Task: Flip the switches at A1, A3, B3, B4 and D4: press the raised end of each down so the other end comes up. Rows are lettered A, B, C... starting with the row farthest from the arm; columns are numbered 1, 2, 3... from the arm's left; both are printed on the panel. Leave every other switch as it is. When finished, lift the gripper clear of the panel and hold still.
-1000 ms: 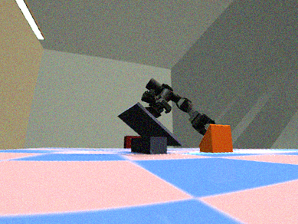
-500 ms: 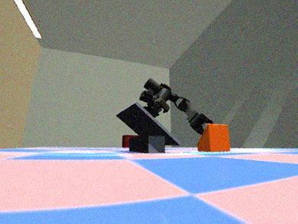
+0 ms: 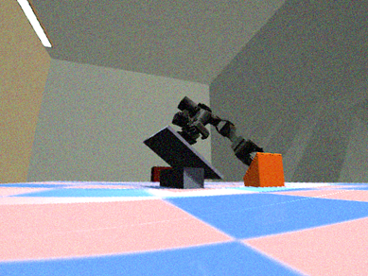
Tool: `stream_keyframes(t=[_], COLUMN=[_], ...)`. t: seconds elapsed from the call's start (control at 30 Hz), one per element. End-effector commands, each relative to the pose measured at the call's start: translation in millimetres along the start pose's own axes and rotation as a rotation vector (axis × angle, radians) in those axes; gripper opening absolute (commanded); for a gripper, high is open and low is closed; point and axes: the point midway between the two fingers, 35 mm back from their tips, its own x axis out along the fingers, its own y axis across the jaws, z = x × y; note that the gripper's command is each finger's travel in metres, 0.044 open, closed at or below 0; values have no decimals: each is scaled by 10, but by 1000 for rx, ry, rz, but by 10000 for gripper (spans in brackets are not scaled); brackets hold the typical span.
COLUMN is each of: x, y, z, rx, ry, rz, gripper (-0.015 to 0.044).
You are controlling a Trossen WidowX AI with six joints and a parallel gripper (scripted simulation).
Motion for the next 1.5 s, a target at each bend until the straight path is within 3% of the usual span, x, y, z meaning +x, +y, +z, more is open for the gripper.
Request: stream_keyframes(t=[0.0, 0.73, 1.0, 1.27, 1.47], x=[12, 41, -591, -609, -631], y=[11, 10, 20, 17, 7], z=[-7, -8, 19, 18, -517], rx=[-4, -4, -6, -6, -8], ry=[1, 0, 29, 29, 30], rz=[4, 3, 7, 6, 6], gripper=[0, 0, 0, 0, 0])
